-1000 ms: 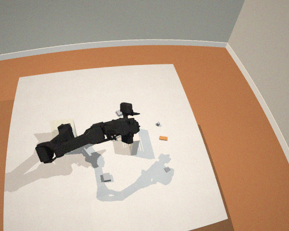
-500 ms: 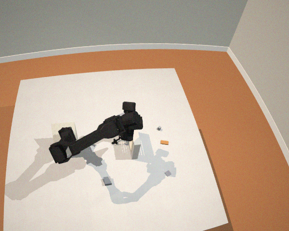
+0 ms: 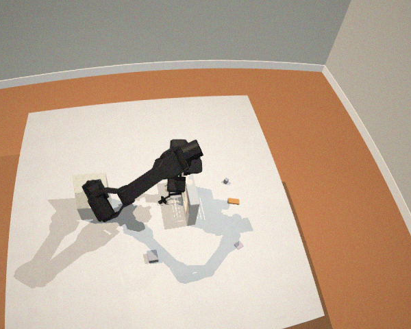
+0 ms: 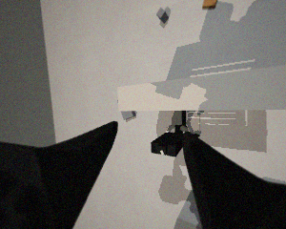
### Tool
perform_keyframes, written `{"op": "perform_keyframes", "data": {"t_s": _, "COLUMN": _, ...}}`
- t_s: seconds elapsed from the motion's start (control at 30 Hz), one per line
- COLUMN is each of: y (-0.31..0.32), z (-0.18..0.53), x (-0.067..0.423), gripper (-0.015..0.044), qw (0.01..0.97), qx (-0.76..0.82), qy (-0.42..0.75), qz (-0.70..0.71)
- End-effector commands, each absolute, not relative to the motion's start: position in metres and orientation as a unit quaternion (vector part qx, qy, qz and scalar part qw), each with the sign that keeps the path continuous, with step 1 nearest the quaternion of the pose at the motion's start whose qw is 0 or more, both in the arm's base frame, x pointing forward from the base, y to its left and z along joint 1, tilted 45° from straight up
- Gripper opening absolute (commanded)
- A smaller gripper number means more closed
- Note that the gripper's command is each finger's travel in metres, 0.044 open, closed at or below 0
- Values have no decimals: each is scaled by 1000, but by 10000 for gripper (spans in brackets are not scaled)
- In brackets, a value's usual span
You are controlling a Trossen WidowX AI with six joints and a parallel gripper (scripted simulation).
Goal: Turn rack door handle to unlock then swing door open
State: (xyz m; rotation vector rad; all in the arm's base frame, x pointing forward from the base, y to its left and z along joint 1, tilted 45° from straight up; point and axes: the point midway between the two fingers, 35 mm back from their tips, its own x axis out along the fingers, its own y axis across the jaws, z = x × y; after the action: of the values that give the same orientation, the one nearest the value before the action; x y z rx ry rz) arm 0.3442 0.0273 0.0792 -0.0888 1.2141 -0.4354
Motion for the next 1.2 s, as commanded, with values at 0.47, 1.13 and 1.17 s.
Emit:
{"op": "perform_keyframes", "data": {"t_s": 0.47, "y": 27, "z": 43, "x": 319, "gripper": 287, "qw": 673, "qx": -190, "qy": 655, "qz": -288}}
{"op": "perform_keyframes", "data": {"t_s": 1.13, "y": 15, "z": 26, "x": 315, "gripper": 287, "qw": 641, "qx": -233, "qy": 666, "qz": -303}}
{"op": "perform_keyframes", "data": {"t_s": 1.17, "y": 14, "z": 25, "x": 315, "gripper": 287, "qw": 641, "qx": -233, "qy": 666, "qz": -303}}
